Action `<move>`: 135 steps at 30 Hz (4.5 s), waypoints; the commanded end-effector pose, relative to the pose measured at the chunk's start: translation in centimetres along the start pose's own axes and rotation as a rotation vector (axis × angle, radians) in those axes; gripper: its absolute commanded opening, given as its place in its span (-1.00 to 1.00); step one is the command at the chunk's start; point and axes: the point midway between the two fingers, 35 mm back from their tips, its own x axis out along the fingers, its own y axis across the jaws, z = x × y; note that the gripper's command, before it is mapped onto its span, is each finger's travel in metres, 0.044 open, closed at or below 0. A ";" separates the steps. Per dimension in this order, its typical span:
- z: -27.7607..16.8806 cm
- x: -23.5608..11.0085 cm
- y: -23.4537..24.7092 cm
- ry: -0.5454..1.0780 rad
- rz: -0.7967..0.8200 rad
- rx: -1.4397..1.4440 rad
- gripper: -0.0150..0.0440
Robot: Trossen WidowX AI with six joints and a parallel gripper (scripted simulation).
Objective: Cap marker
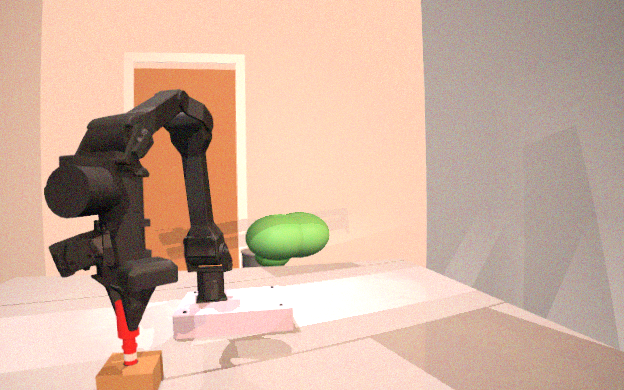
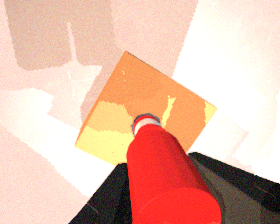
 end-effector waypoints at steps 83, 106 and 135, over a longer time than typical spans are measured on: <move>-0.1 -3.4 0.1 -0.001 -0.003 -0.914 -0.49; 0.1 -1.5 0.3 -0.010 0.002 -0.910 -0.49; 0.1 -10.4 0.3 -0.010 0.002 -0.910 0.75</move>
